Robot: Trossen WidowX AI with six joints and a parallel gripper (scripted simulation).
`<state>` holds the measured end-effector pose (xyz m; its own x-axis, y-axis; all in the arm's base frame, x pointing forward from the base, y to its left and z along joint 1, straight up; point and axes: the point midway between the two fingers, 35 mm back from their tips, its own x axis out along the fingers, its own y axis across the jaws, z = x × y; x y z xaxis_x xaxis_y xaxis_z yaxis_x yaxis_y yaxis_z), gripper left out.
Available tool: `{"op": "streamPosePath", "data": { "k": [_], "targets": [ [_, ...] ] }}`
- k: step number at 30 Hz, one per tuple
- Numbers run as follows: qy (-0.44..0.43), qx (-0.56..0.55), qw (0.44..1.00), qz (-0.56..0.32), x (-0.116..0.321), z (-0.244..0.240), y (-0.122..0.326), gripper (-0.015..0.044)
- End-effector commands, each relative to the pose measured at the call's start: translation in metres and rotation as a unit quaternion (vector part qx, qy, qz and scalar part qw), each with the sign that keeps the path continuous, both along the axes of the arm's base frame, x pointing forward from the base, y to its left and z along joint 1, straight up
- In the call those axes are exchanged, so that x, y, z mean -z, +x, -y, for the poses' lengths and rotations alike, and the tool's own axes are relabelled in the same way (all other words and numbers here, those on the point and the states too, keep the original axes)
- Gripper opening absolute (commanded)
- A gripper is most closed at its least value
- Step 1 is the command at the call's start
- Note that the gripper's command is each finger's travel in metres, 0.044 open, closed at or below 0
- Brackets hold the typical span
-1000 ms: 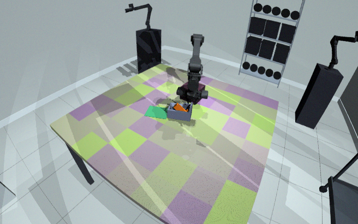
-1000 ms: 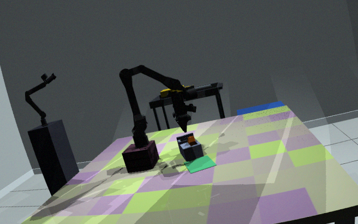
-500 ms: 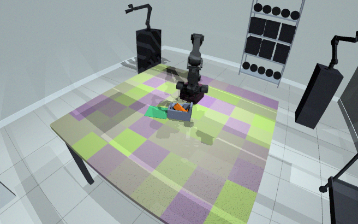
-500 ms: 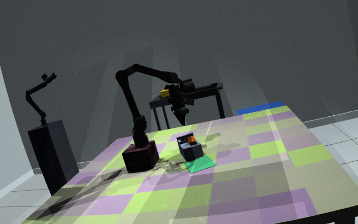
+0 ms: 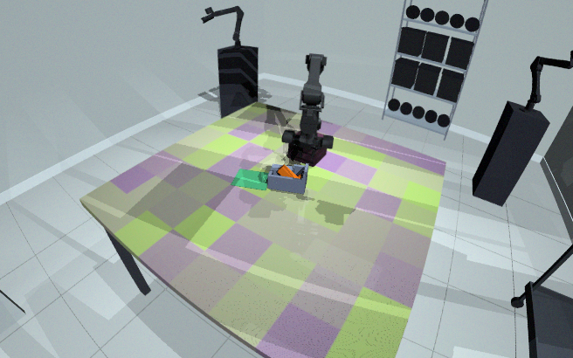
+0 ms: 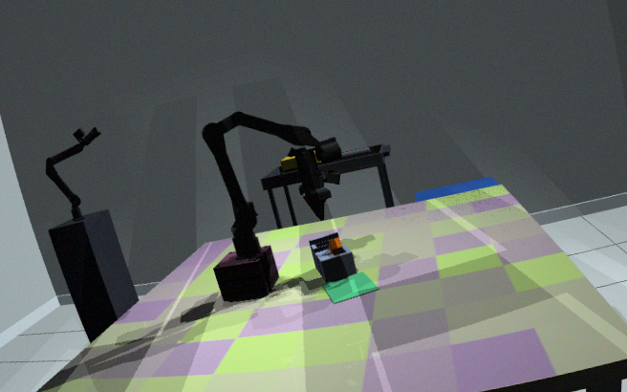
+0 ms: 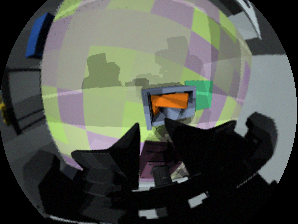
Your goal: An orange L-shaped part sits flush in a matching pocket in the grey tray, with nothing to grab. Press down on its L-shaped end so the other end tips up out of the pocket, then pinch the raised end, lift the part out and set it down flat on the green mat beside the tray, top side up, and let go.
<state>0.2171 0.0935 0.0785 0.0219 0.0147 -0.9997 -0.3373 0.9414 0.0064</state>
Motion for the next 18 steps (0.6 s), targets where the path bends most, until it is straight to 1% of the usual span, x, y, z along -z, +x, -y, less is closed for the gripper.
{"op": "streamPosePath", "data": {
  "k": [1, 3, 5, 8, 11, 13, 15, 16, 17, 18],
  "targets": [
    [0.001, 0.000, 1.000, 0.002, 0.000, 0.000, 0.001, 0.0180],
    [0.001, 0.030, 1.000, 0.001, 0.000, 0.002, 0.002, 0.0233],
    [0.002, 0.096, 0.995, 0.000, -0.001, 0.007, 0.006, 0.0280],
    [0.004, 0.257, 0.966, -0.002, -0.001, 0.021, 0.014, 0.0280],
    [0.007, 0.430, 0.903, -0.004, -0.001, 0.038, 0.023, 0.0280],
    [0.008, 0.538, 0.843, -0.005, -0.002, 0.049, 0.028, 0.0280],
    [0.009, 0.638, 0.770, -0.006, -0.002, 0.061, 0.032, 0.0280],
    [0.010, 0.676, 0.737, -0.007, -0.002, 0.066, 0.034, 0.0280],
    [0.010, 0.699, 0.715, -0.007, -0.002, 0.069, 0.035, 0.0280],
    [0.010, 0.706, 0.708, -0.007, -0.002, 0.070, 0.035, 0.0280]
  ]
}}
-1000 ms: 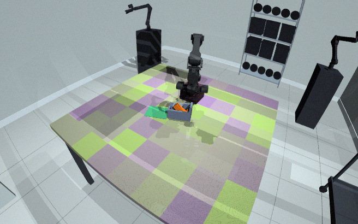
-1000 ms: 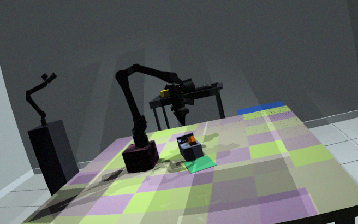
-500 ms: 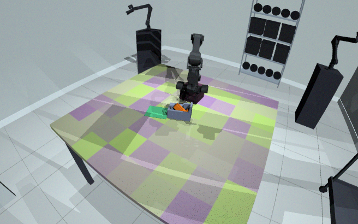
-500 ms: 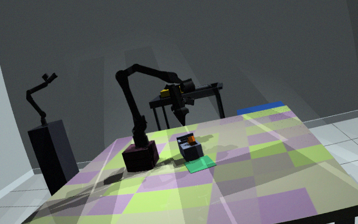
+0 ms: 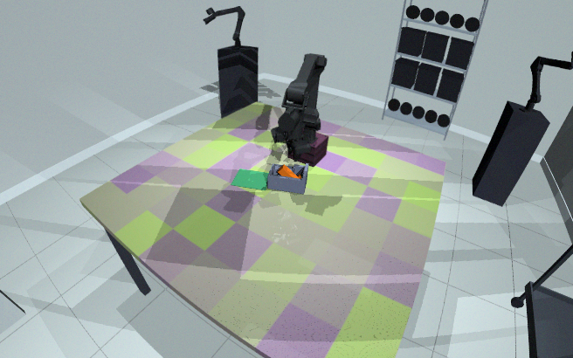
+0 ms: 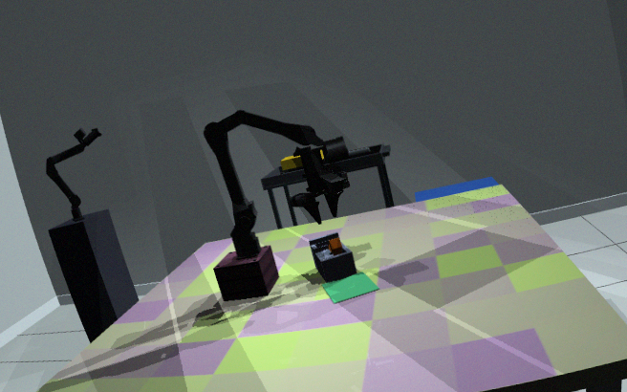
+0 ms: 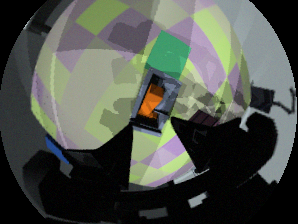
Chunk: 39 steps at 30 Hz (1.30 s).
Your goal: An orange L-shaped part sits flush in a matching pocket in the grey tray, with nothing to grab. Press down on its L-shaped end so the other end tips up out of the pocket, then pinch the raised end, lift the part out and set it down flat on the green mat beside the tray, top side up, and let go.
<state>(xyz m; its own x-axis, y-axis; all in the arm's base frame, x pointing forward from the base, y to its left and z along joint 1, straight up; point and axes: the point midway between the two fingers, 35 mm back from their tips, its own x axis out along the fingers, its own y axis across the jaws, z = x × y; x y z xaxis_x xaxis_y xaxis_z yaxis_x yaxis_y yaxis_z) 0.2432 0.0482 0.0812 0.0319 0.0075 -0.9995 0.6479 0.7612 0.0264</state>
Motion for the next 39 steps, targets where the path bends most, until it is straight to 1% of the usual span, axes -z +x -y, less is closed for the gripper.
{"op": "streamPosePath", "data": {
  "k": [1, 8, 15, 39],
  "targets": [
    [0.004, 0.256, 0.967, -0.007, 0.001, 0.025, 0.009, 0.0280],
    [0.004, 0.256, 0.967, -0.007, 0.002, 0.025, 0.009, 0.0280],
    [0.004, 0.256, 0.967, -0.007, 0.031, 0.025, 0.009, 0.0280],
    [0.004, 0.256, 0.967, -0.007, 0.065, 0.024, 0.011, 0.0280]
  ]
}}
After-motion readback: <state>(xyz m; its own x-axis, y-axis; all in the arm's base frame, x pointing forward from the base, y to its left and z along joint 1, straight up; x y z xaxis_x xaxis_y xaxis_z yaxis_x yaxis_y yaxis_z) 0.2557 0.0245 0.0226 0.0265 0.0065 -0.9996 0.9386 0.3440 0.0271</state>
